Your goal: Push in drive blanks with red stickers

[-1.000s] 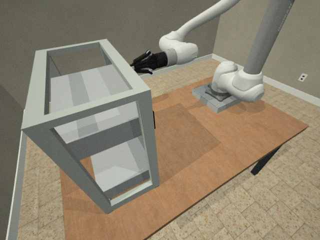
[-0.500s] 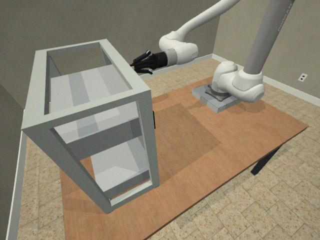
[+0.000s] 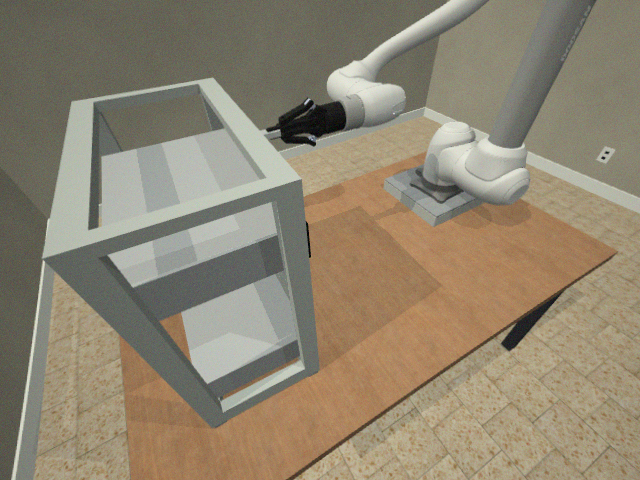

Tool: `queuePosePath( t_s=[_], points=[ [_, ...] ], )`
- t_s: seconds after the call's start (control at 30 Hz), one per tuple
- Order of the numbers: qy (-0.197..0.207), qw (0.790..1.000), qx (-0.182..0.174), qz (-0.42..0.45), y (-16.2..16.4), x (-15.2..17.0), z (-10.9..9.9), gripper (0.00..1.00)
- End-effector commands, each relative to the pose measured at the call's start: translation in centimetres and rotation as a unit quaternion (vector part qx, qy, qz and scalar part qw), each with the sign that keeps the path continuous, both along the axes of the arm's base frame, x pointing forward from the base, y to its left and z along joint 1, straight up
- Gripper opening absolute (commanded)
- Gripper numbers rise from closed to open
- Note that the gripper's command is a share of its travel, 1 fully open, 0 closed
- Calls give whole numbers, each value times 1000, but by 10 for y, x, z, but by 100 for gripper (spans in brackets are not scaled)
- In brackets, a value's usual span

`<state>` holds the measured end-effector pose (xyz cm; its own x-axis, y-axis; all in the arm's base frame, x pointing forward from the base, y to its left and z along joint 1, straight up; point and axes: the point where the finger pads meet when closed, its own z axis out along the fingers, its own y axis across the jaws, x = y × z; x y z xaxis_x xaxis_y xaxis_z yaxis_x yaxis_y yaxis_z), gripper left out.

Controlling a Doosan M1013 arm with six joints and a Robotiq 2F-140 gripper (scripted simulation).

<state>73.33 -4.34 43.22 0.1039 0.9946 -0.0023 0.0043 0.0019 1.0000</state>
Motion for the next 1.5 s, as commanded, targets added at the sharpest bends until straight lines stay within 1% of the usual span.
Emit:
queuePosePath(
  t_s=[0.0,0.13,0.27,1.47],
  points=[
    [0,1000,-2,2,5,-21,1,0],
    [0,1000,-2,2,7,-38,1,0],
    [0,1000,-2,2,7,-45,1,0],
    [0,1000,-2,2,7,-46,1,0]
  ],
)
